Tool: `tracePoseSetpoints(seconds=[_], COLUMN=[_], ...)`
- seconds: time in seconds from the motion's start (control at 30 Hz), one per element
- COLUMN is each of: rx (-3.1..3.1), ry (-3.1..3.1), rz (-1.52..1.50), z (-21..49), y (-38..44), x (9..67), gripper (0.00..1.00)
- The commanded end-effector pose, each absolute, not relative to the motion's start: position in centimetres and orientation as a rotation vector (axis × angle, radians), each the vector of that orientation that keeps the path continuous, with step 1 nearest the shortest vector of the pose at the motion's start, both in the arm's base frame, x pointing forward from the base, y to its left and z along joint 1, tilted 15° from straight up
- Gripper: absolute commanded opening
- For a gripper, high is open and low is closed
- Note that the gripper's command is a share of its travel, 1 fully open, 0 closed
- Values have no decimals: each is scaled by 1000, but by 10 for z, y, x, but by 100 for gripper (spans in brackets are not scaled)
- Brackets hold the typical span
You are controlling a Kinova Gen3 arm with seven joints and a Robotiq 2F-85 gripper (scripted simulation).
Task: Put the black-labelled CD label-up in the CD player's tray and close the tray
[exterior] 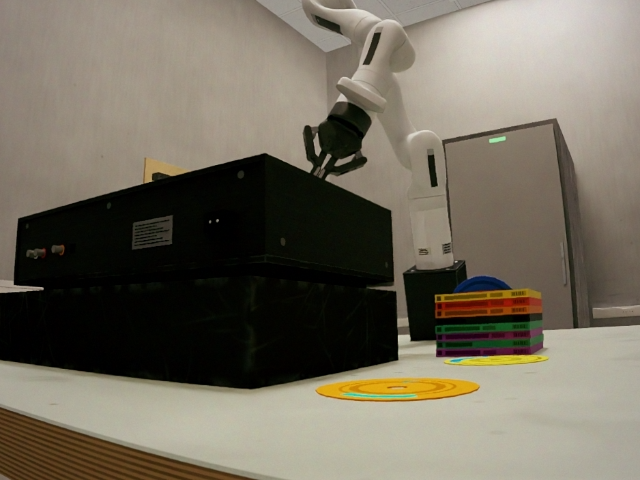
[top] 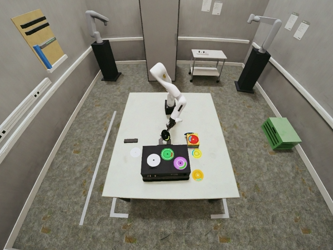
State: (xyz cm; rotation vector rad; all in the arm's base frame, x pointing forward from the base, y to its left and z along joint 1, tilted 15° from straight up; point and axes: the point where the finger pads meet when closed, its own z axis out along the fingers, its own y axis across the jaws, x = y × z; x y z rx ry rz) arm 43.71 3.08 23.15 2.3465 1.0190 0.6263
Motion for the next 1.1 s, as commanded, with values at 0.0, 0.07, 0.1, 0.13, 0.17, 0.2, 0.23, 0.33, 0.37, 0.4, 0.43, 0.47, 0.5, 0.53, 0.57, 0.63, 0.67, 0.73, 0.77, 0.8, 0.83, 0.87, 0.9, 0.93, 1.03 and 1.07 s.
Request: tracePoseSetpoints(seconds=[0.0, 0.07, 0.1, 0.13, 0.17, 0.2, 0.23, 0.33, 0.37, 0.4, 0.43, 0.47, 0.5, 0.53, 0.57, 0.63, 0.67, 0.73, 0.77, 0.8, 0.83, 0.87, 0.9, 0.93, 1.03, 1.07], rx=[2326, 2317, 2312, 2307, 2302, 2297, 2291, 2275, 2270, 2265, 2265, 2265, 2259, 2253, 2248, 2236, 2230, 2219, 2213, 2206, 2200, 2194, 2188, 2182, 2175, 2169], ry=[1027, 1021, 1018, 1015, 1011, 1008, 1005, 995, 991, 988, 988, 988, 984, 981, 978, 970, 966, 959, 955, 952, 948, 944, 940, 936, 932, 928], rz=[634, 638, 641, 644, 645, 647, 649, 657, 658, 660, 660, 660, 662, 665, 668, 672, 674, 680, 682, 684, 686, 689, 692, 693, 695, 698], z=[230, 229, 228, 228, 227, 227, 226, 225, 224, 223, 223, 223, 223, 222, 222, 220, 220, 219, 218, 217, 216, 216, 215, 214, 214, 213], y=[38, 39, 39, 40, 40, 40, 41, 42, 43, 43, 43, 43, 44, 44, 45, 46, 46, 47, 48, 48, 49, 49, 50, 50, 51, 52], x=[435, 434, 434, 433, 433, 432, 432, 431, 430, 430, 430, 430, 429, 429, 429, 428, 427, 427, 426, 426, 425, 425, 424, 424, 424, 423], gripper=[11, 11, 11, 11, 11, 11, 11, 11, 11, 11, 11, 11, 11, 11, 11, 11, 11, 11, 11, 11, 11, 11, 11, 11, 11, 11])
